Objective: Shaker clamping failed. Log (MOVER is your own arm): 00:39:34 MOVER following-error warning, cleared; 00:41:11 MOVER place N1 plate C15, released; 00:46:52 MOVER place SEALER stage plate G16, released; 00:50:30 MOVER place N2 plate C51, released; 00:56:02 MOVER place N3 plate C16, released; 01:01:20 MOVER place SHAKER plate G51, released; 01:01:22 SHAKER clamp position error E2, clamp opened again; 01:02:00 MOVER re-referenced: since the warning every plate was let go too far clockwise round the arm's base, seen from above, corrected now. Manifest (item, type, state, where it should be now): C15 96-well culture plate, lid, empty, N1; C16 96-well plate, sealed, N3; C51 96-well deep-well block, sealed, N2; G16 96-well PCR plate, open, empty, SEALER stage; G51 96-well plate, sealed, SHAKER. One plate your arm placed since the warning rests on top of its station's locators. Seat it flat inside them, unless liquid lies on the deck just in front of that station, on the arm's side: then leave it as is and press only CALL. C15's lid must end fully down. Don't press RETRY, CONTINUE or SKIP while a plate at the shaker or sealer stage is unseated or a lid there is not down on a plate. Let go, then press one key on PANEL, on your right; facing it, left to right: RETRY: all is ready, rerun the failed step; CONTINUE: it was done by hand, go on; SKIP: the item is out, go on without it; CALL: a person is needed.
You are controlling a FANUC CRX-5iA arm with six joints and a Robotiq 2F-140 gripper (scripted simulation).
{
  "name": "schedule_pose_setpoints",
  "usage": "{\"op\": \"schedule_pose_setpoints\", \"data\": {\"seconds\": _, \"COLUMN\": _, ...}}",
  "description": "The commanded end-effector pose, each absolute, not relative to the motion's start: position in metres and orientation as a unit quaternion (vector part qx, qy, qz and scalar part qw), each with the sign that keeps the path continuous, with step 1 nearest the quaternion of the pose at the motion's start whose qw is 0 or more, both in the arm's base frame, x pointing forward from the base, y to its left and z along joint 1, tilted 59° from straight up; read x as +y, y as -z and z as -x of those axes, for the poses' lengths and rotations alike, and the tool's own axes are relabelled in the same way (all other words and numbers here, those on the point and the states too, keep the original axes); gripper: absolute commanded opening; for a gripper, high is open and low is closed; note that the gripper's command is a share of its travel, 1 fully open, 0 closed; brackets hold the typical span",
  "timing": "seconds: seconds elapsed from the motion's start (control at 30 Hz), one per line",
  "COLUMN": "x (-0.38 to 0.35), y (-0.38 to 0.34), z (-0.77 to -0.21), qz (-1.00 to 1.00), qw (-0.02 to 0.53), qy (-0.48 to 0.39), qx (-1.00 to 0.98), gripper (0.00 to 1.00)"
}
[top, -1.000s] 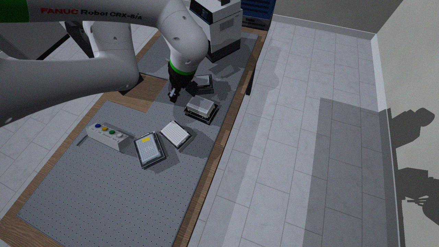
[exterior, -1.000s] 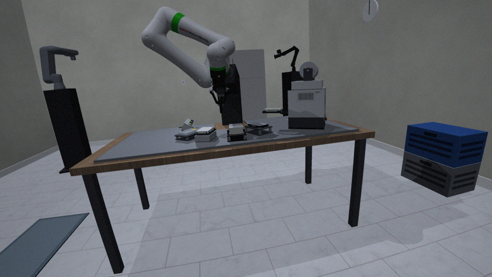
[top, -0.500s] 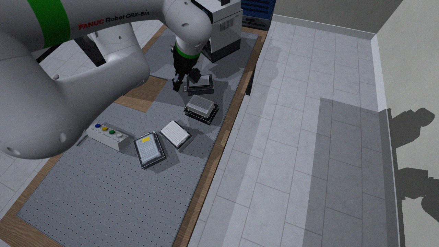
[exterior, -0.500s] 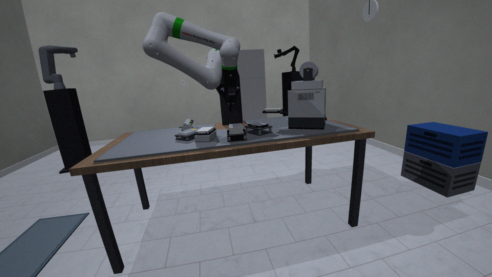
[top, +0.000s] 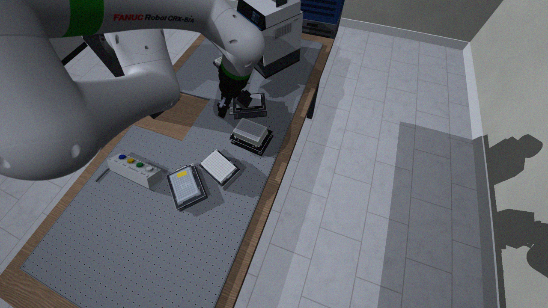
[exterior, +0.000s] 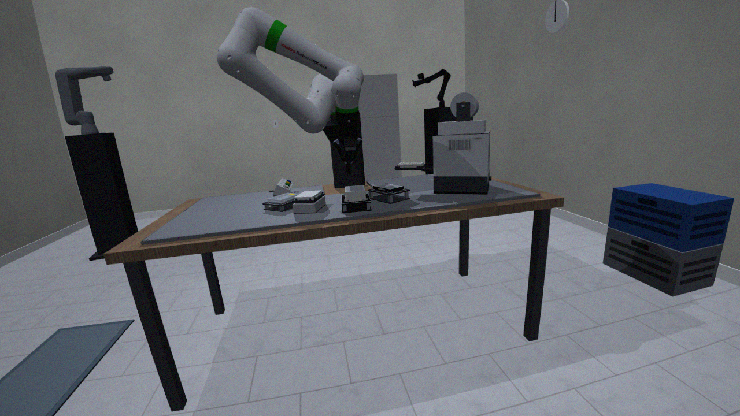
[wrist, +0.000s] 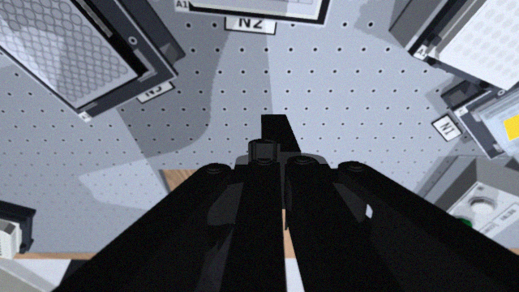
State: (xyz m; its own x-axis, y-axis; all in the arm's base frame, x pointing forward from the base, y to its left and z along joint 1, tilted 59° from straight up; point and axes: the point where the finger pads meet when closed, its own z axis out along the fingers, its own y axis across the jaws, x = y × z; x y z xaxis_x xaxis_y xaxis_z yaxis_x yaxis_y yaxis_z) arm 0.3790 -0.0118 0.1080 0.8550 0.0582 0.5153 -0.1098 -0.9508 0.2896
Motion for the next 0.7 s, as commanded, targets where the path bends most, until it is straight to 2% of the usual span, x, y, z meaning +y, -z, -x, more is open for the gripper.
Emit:
{"op": "schedule_pose_setpoints", "data": {"seconds": 0.0, "x": -0.014, "y": -0.103, "z": -0.391, "qz": -0.951, "qw": 0.155, "qy": -0.268, "qx": -0.014, "gripper": 0.10}}
{"op": "schedule_pose_setpoints", "data": {"seconds": 0.23, "x": -0.019, "y": -0.103, "z": -0.390, "qz": -0.951, "qw": 0.149, "qy": -0.269, "qx": -0.021, "gripper": 0.10}}
{"op": "schedule_pose_setpoints", "data": {"seconds": 0.67, "x": -0.082, "y": -0.108, "z": -0.374, "qz": -0.949, "qw": 0.064, "qy": -0.286, "qx": -0.118, "gripper": 0.10}}
